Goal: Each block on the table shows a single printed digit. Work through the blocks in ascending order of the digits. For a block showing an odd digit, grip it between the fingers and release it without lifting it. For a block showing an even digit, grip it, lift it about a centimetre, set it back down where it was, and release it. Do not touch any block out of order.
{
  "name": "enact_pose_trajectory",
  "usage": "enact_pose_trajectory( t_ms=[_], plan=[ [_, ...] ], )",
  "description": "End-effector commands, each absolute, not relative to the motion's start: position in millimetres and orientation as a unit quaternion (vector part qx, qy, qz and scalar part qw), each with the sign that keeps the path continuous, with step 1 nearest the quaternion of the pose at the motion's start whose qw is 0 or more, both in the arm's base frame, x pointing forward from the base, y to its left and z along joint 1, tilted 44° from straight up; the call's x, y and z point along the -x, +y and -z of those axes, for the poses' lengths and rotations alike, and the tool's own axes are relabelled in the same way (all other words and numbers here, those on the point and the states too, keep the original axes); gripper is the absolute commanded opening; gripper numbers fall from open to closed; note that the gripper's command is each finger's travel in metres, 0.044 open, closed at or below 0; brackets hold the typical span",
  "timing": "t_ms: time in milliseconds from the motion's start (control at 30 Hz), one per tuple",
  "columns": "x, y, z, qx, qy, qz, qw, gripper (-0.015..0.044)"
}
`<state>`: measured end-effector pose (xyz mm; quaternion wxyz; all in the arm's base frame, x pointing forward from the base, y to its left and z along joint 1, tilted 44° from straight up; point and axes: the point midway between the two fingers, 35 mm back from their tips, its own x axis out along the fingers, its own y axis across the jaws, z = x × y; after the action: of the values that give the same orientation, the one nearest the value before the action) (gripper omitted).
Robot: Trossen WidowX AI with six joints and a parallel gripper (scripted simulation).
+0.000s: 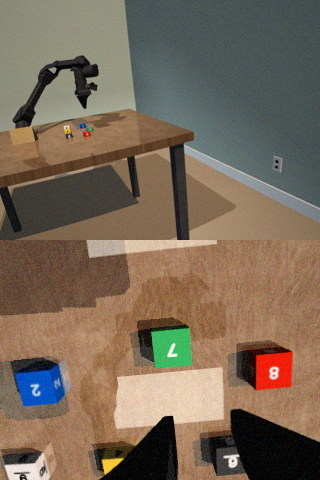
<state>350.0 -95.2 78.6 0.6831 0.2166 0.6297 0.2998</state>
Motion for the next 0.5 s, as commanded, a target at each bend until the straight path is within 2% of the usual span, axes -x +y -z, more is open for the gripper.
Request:
enact_pose_trajectory(
  t_ms=[0, 67, 400, 467],
  plan=[
    [-366, -85, -87, -0.225, 0.63, -0.299, 0.681, 0.012],
    [-366, -85, -87, -0.225, 0.63, -0.299, 0.681, 0.012],
    [-368, -29, -29, -0.225, 0.629, -0.3, 0.681, 0.0383],
    [-368, -29, -29, -0.225, 0.629, -0.3, 0.681, 0.04]
  ],
)
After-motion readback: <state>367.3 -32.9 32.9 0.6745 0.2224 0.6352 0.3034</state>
